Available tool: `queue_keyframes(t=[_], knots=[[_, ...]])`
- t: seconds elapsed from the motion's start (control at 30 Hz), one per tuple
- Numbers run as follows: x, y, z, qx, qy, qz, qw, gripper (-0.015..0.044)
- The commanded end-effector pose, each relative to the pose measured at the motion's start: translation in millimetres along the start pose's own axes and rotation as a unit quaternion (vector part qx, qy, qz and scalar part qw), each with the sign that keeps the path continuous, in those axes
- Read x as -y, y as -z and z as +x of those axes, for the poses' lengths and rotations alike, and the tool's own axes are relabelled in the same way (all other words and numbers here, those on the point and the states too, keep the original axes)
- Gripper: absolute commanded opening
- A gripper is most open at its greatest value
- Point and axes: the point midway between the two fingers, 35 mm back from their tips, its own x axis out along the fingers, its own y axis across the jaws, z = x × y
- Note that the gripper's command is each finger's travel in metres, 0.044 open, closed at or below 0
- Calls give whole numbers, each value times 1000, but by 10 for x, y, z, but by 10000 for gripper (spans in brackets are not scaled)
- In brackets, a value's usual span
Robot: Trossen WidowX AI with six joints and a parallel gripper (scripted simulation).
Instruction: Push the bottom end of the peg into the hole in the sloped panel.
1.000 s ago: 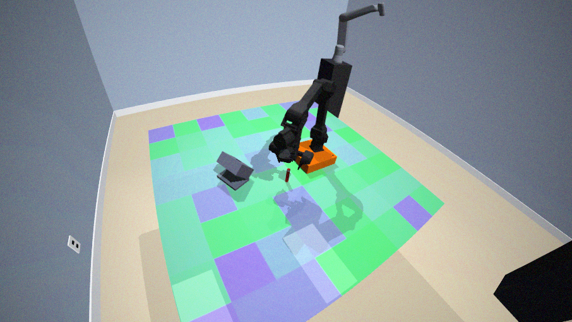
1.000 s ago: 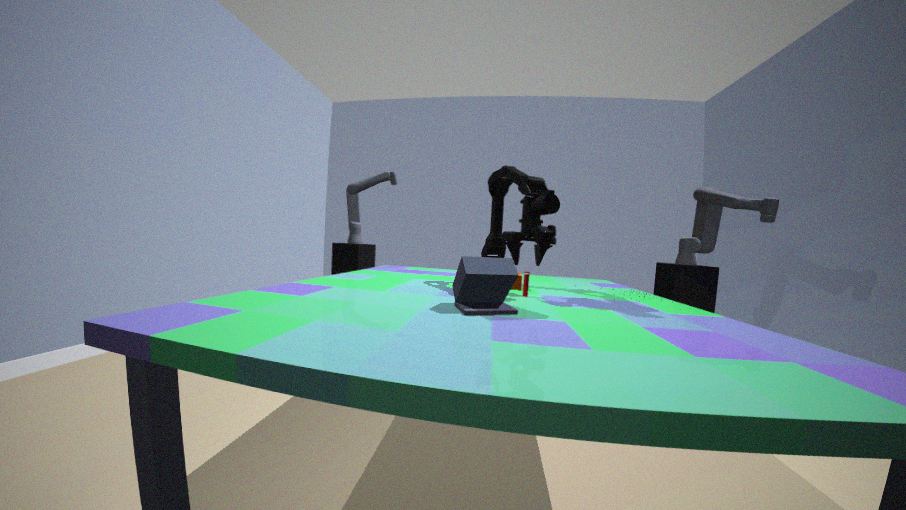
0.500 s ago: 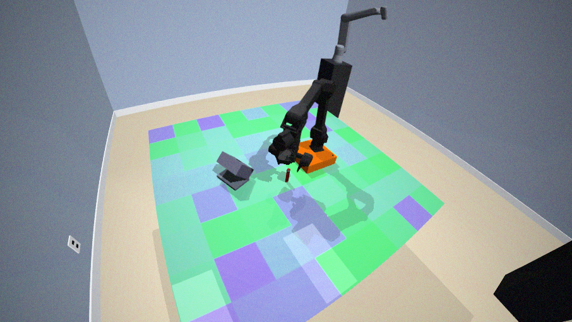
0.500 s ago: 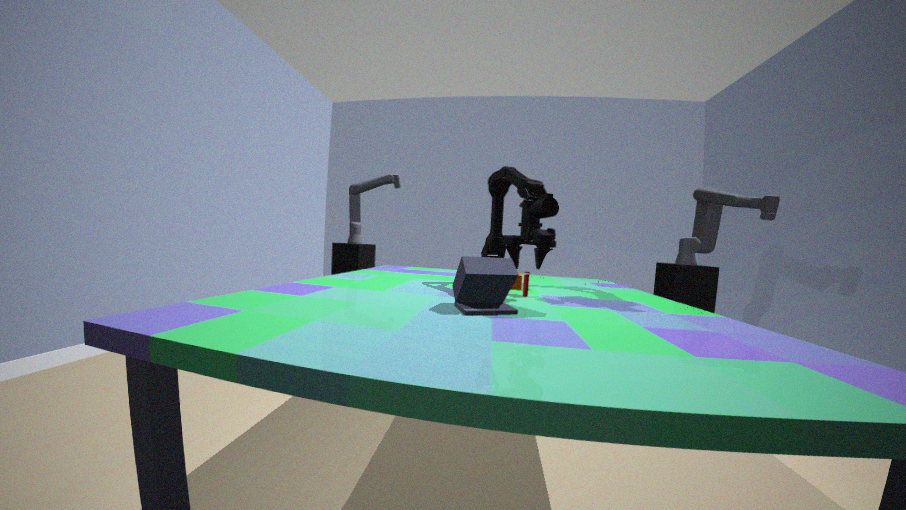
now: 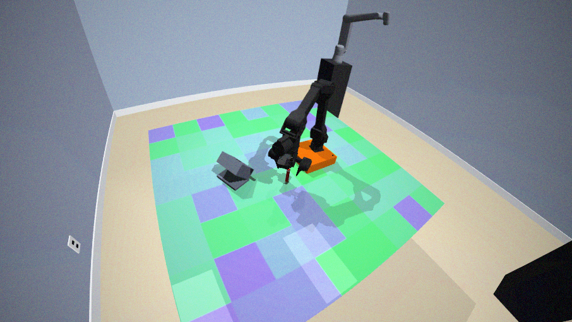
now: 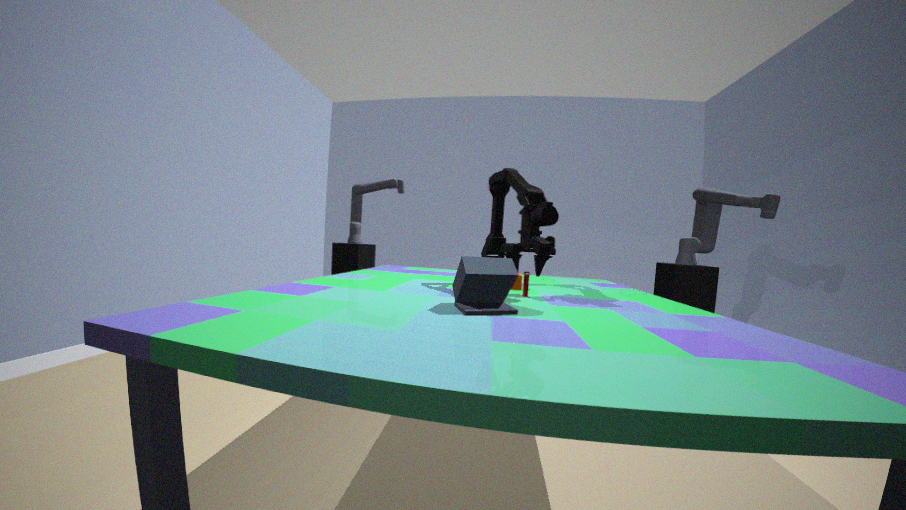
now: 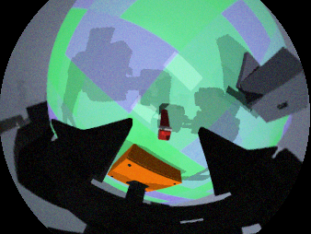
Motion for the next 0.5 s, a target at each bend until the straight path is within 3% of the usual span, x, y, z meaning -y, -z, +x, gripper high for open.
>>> queue_keyframes(t=[0.0, 0.47], knots=[[-14, 31, 114, -8, -4, 2, 1000, 440], [-20, 49, 281, -8, -4, 2, 1000, 440]])
